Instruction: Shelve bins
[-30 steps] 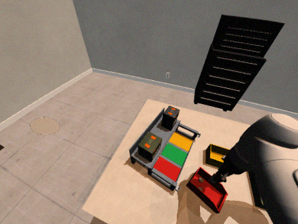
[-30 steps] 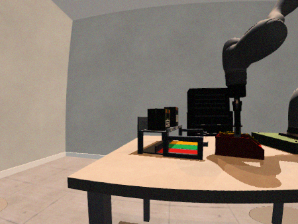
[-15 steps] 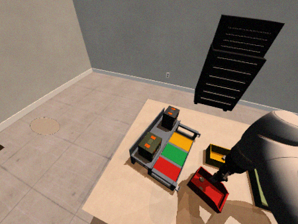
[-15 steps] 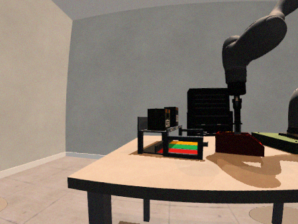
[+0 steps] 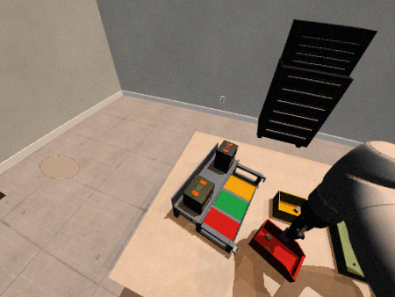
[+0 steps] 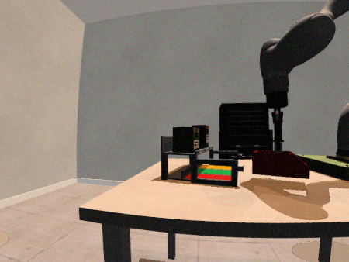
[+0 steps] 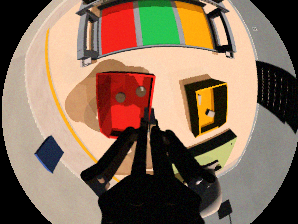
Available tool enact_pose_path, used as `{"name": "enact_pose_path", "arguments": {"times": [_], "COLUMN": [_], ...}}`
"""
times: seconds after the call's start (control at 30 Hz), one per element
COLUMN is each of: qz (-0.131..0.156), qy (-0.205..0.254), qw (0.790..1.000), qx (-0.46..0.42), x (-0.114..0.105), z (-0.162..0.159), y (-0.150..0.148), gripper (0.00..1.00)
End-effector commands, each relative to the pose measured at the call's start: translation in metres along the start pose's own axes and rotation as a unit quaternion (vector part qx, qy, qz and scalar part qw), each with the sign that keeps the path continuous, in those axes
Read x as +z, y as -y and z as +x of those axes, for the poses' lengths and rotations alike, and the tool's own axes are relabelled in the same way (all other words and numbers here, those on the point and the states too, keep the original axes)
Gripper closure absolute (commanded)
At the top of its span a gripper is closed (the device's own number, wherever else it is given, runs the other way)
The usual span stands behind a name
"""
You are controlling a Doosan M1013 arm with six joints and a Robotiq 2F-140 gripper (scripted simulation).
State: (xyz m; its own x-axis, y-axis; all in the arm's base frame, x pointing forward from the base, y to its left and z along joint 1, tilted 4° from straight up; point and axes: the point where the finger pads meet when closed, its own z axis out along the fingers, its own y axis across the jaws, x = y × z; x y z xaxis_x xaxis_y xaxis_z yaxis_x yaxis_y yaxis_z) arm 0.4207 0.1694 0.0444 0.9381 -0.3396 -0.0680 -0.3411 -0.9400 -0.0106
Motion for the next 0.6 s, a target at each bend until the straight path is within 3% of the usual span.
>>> {"name": "enact_pose_path", "arguments": {"times": [0.0,0.57], "qz": [0.0,0.0], "qy": [0.0,0.0], "qw": [1.0,1.0], "qx": [0.0,0.0], "x": [-0.004,-0.023], "z": [0.0,0.0], "y": [0.0,0.0], "gripper": [0.9,0.9]}}
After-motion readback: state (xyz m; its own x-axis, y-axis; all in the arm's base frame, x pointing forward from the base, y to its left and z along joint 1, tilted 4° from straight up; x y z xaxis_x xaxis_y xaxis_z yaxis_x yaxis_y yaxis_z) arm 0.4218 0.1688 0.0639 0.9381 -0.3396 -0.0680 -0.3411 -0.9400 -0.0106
